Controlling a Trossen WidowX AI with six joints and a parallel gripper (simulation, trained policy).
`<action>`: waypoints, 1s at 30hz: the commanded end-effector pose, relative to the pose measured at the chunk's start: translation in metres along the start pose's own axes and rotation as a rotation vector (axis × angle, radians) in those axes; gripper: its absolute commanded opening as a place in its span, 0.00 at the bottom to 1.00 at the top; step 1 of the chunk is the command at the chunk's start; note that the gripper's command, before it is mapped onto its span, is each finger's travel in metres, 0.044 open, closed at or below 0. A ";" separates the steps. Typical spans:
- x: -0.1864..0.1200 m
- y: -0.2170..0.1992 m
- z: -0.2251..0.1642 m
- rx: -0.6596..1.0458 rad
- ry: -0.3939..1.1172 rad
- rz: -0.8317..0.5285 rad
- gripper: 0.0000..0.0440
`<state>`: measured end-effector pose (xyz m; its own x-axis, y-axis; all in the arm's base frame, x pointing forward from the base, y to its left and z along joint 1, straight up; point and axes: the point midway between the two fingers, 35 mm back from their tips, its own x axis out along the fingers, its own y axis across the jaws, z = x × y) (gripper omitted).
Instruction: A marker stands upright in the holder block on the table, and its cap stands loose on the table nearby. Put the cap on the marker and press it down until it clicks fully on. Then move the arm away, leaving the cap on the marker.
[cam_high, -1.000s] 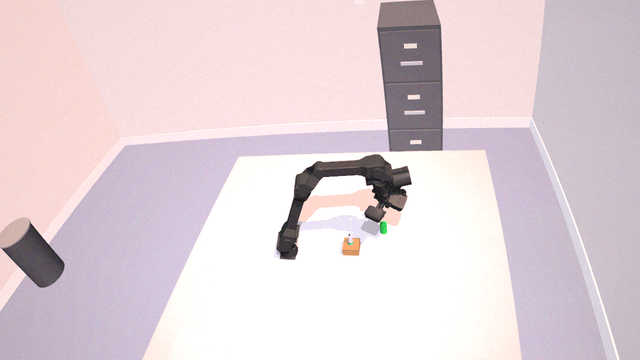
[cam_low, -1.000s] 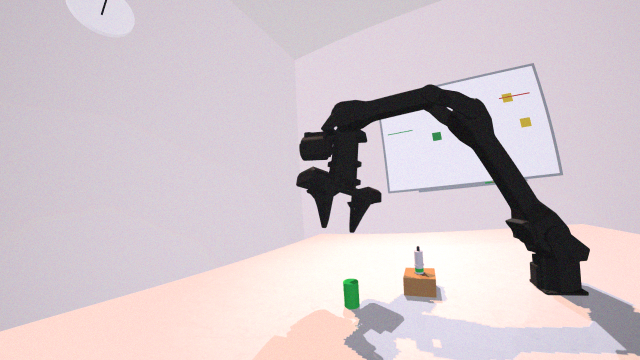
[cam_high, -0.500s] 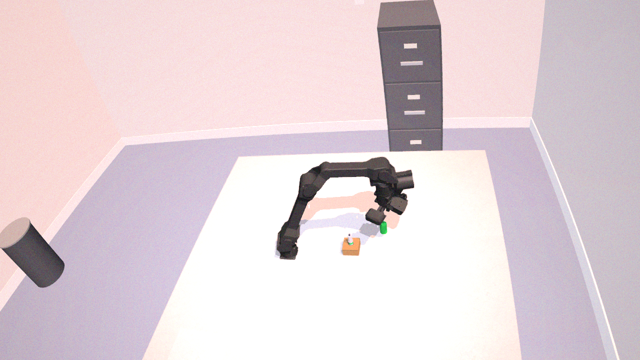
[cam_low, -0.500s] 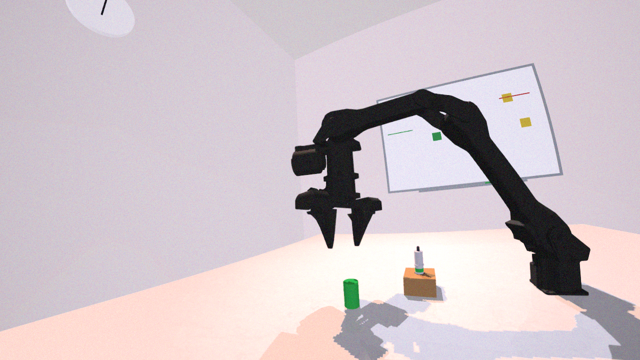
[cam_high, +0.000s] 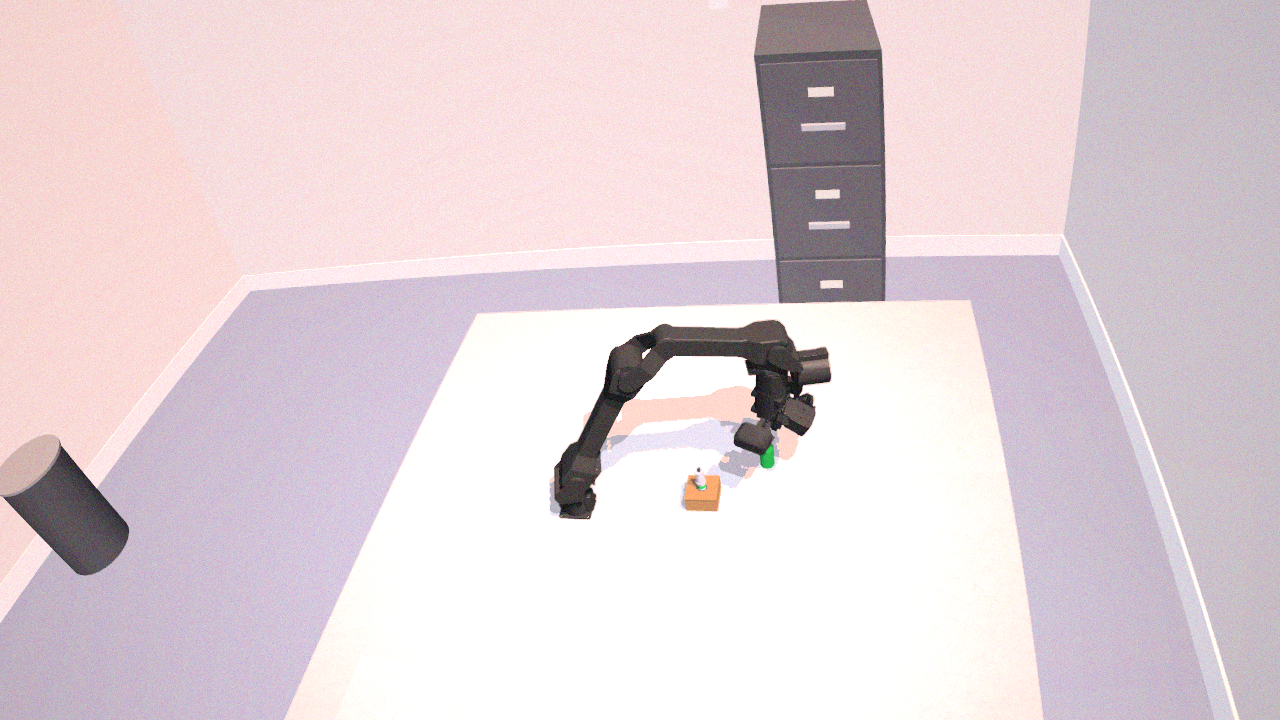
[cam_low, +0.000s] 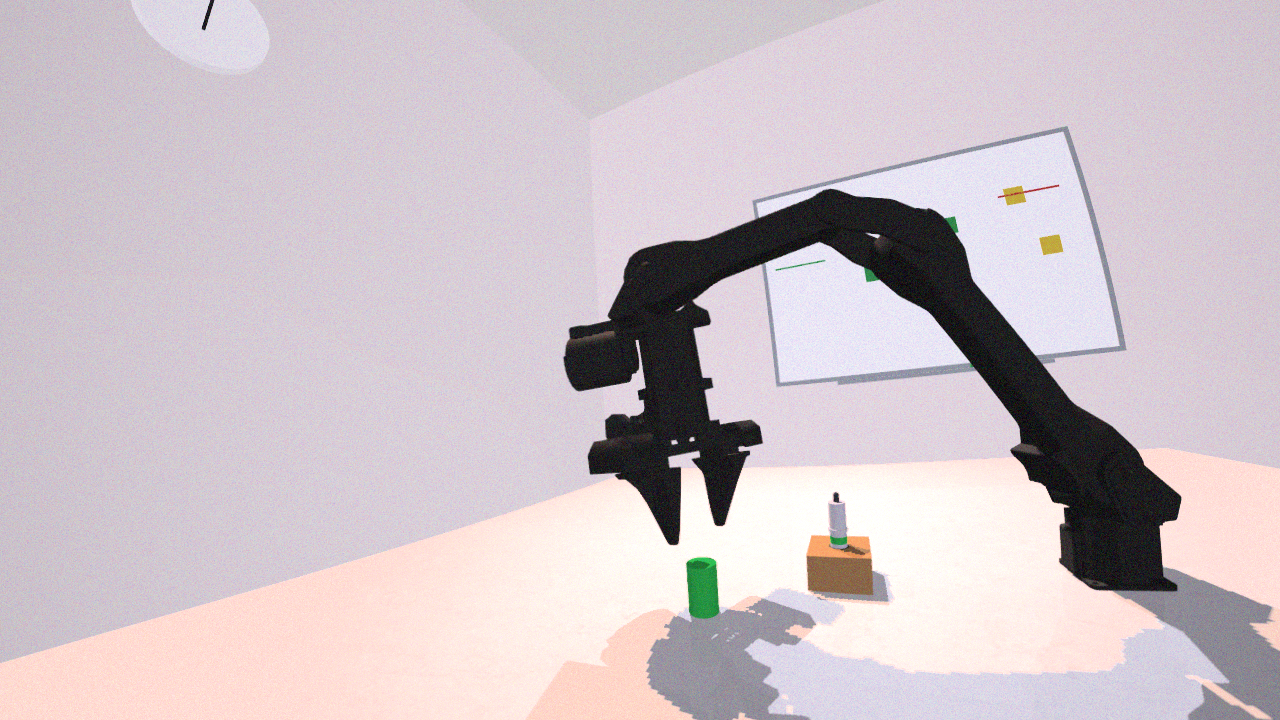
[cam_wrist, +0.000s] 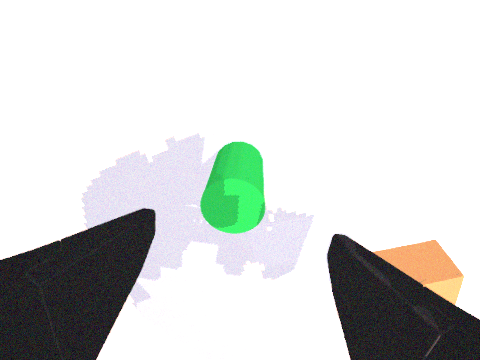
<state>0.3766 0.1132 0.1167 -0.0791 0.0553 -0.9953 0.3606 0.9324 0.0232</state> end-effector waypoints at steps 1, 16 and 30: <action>0.014 0.001 -0.001 -0.028 0.010 -0.032 0.69; 0.055 0.001 -0.007 -0.132 0.043 -0.092 0.60; 0.038 0.000 -0.014 -0.200 -0.007 -0.101 0.10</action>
<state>0.3634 0.1225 0.0702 -0.1098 -0.0374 -0.9932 0.1739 0.9832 -0.0563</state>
